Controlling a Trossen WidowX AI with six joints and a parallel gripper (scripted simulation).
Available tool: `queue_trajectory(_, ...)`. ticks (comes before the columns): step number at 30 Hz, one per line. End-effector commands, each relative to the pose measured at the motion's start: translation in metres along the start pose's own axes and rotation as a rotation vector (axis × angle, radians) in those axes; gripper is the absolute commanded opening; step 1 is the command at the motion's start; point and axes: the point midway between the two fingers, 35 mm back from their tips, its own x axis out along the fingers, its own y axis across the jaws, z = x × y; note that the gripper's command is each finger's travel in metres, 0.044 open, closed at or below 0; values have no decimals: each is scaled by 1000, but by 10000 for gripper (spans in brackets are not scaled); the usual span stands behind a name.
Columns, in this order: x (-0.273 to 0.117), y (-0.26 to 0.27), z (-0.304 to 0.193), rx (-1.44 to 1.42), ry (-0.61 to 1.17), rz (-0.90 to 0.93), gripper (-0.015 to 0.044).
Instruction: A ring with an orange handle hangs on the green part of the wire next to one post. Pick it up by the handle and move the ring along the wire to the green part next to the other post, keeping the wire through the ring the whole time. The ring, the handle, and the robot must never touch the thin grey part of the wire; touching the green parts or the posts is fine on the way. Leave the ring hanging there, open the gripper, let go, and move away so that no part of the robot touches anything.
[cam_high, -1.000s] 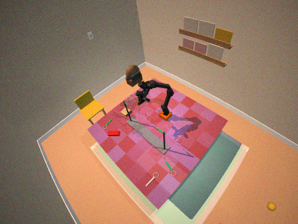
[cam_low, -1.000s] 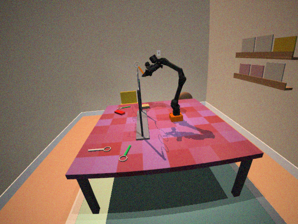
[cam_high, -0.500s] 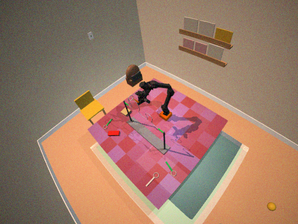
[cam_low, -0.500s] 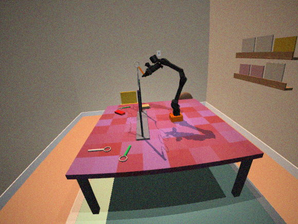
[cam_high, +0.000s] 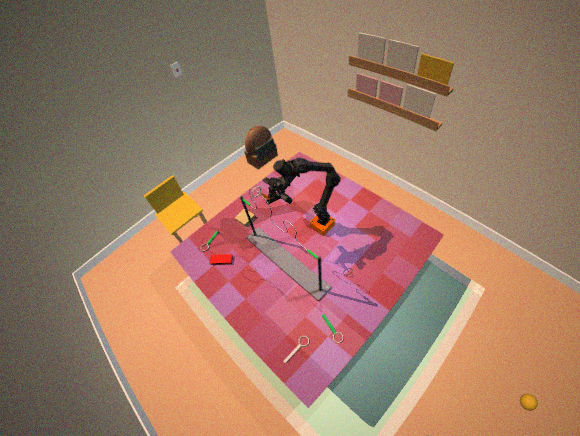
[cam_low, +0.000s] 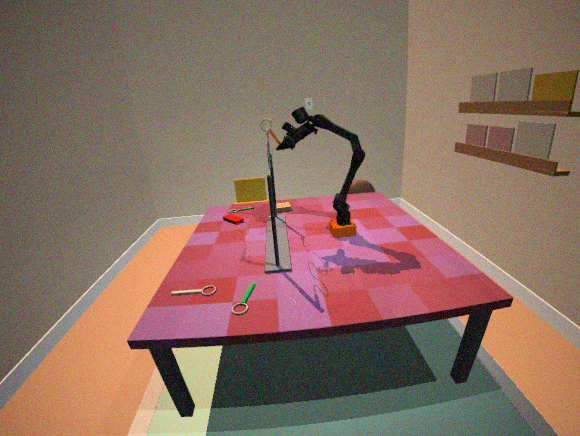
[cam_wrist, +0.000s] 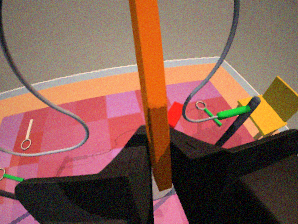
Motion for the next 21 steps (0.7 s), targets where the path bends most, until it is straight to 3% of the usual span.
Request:
queue_trajectory(1, -3, -1, 1, -44, -13, -27, -150)
queue_trajectory(21, -2, -7, 2, -257, -42, -161, -150)
